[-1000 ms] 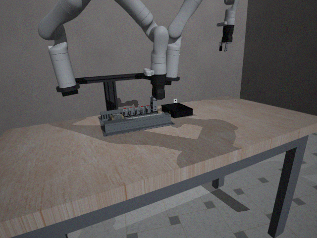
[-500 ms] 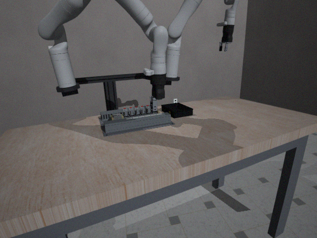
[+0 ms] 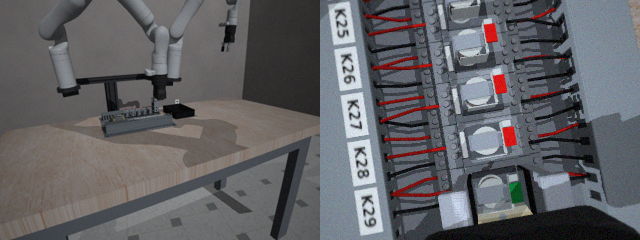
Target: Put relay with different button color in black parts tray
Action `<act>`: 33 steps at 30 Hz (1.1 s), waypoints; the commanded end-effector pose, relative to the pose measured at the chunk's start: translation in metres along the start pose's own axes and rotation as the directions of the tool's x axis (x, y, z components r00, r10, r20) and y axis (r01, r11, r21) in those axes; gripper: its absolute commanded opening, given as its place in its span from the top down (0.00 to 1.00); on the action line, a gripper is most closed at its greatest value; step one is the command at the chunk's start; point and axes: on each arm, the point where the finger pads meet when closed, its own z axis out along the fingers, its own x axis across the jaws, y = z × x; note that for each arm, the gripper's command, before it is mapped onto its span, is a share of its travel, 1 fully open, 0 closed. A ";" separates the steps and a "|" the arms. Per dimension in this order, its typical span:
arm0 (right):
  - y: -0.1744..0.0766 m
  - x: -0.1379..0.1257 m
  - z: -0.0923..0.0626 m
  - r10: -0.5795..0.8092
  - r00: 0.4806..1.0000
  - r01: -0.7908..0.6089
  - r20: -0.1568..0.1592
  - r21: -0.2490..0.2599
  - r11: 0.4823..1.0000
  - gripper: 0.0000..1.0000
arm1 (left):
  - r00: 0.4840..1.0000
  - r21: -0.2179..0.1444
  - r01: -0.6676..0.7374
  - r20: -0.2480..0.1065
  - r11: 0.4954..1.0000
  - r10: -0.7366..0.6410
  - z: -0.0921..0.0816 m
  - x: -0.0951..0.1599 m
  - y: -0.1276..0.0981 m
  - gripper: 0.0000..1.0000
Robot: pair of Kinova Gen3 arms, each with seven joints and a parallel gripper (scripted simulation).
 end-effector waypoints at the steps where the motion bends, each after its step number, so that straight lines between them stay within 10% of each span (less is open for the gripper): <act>1: 0.001 0.000 -0.001 0.000 1.000 0.000 0.009 -0.002 1.000 1.00 | 1.000 -0.002 0.000 0.000 1.000 0.000 -0.001 0.000 0.000 0.00; 33: 0.001 0.001 -0.001 0.000 0.998 0.000 0.056 -0.002 1.000 1.00 | 1.000 -0.002 0.000 0.000 1.000 0.000 -0.001 0.000 0.000 0.00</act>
